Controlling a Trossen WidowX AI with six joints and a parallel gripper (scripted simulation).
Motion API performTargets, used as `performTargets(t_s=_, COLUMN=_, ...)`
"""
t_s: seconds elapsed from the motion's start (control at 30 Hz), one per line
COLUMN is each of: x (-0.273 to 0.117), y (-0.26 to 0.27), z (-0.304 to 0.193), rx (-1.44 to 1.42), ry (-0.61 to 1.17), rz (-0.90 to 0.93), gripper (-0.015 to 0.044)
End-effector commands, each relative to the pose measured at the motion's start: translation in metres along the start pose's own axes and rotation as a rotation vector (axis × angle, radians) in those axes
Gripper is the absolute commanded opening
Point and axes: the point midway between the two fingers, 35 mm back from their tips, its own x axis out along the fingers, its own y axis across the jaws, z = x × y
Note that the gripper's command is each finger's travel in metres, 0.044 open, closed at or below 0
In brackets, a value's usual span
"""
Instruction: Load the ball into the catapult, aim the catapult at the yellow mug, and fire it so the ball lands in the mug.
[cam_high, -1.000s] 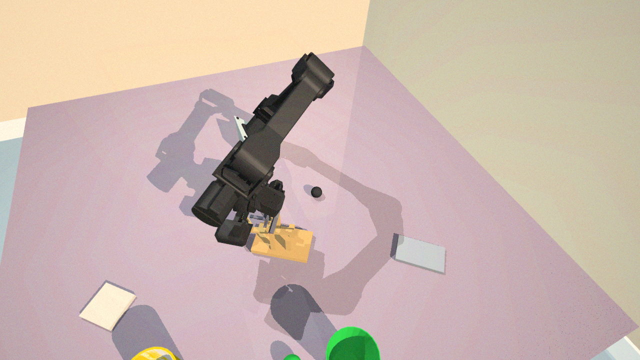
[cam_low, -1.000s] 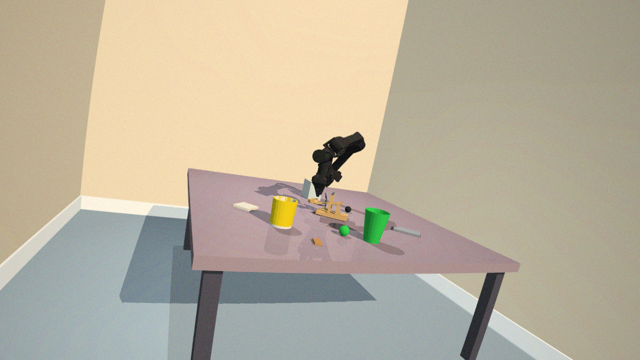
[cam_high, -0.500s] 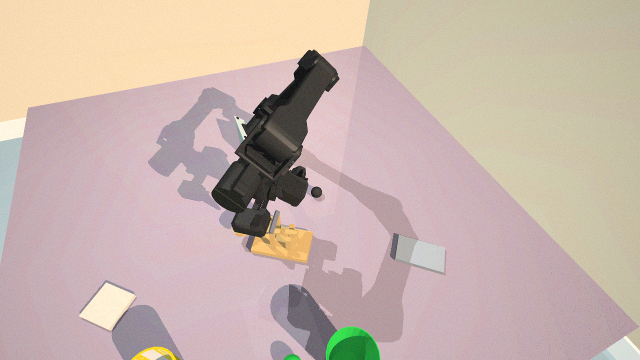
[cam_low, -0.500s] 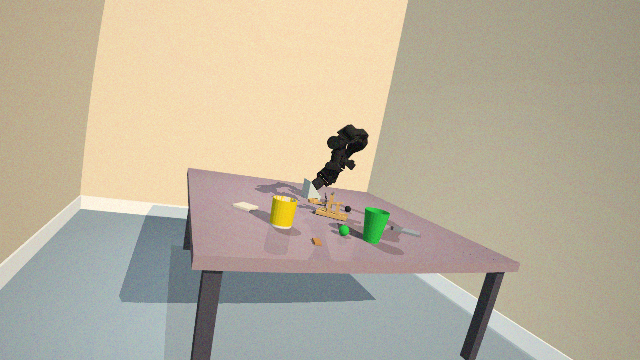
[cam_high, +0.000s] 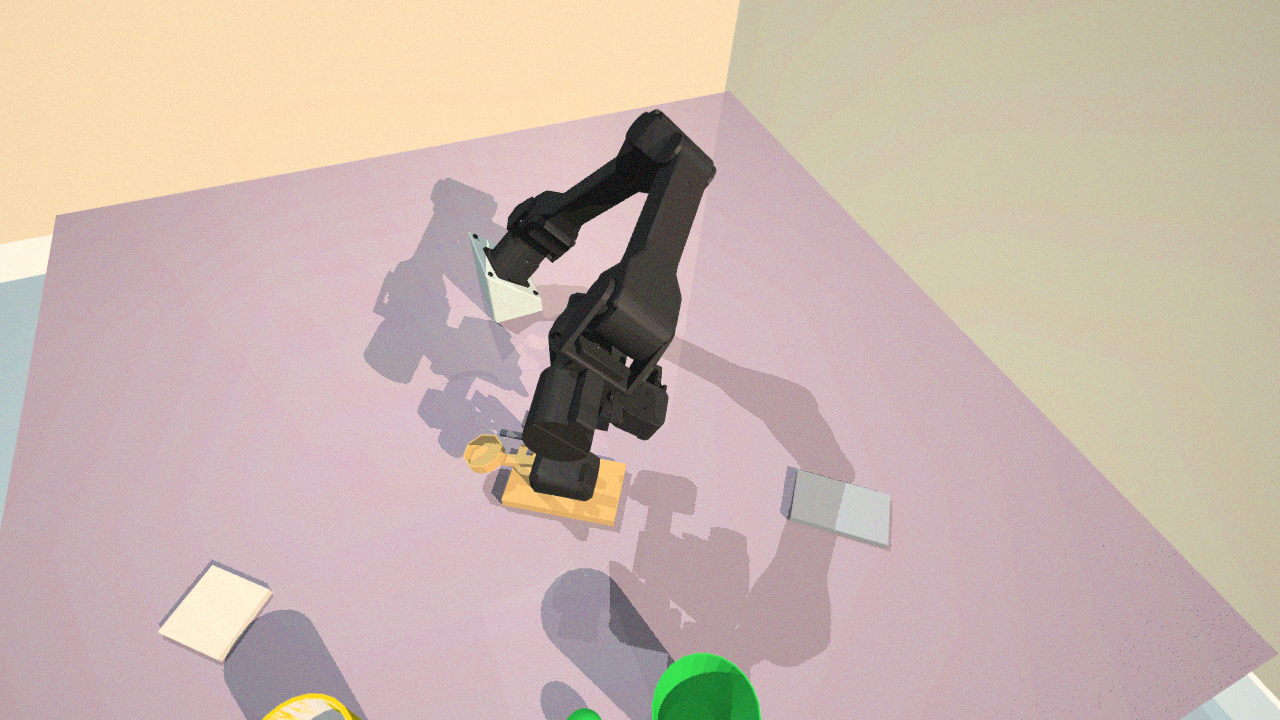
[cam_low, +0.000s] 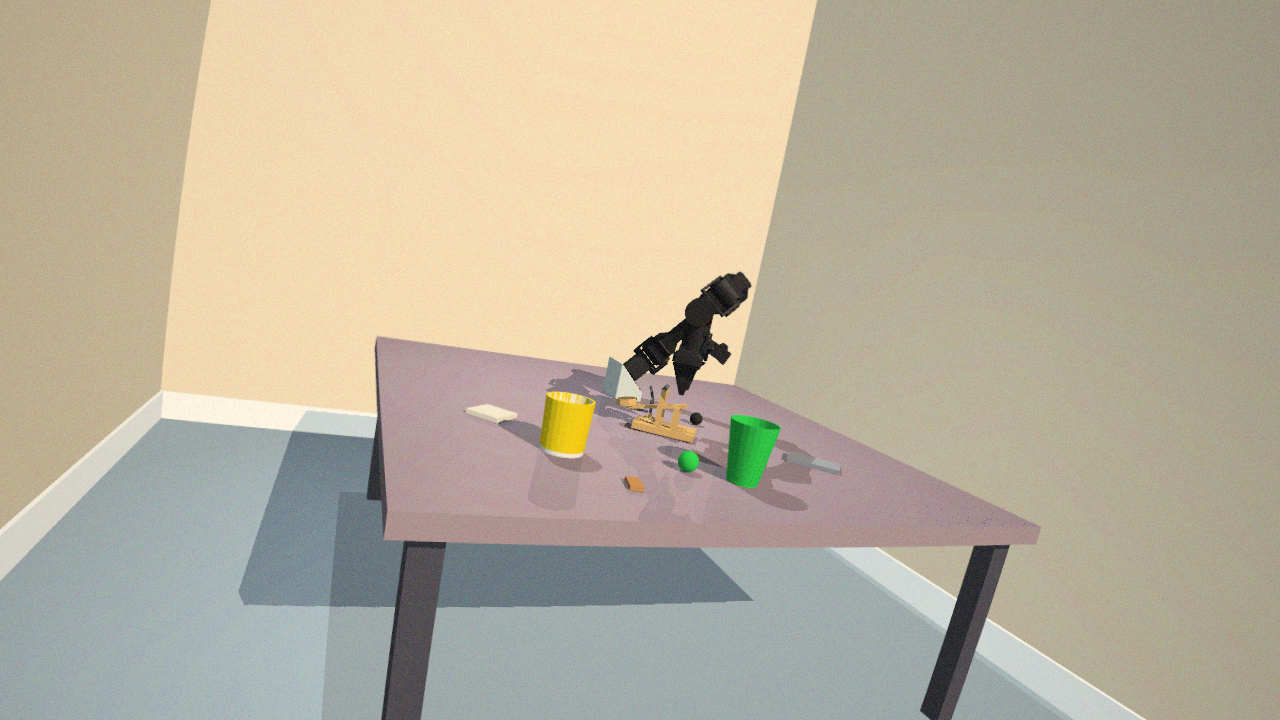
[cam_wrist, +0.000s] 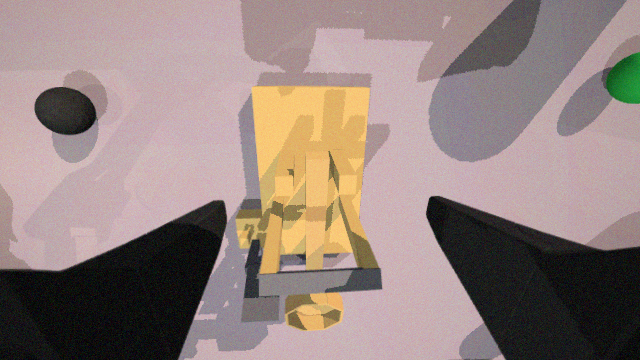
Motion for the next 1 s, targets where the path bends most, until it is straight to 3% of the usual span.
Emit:
performTargets(t_s=0.0, x=0.019, y=0.003, z=0.003, rx=-0.001, ry=0.000, rz=0.015, gripper=0.0440)
performTargets(t_s=0.97, x=0.062, y=0.003, z=0.003, rx=-0.001, ry=-0.001, rz=0.015, gripper=0.0440)
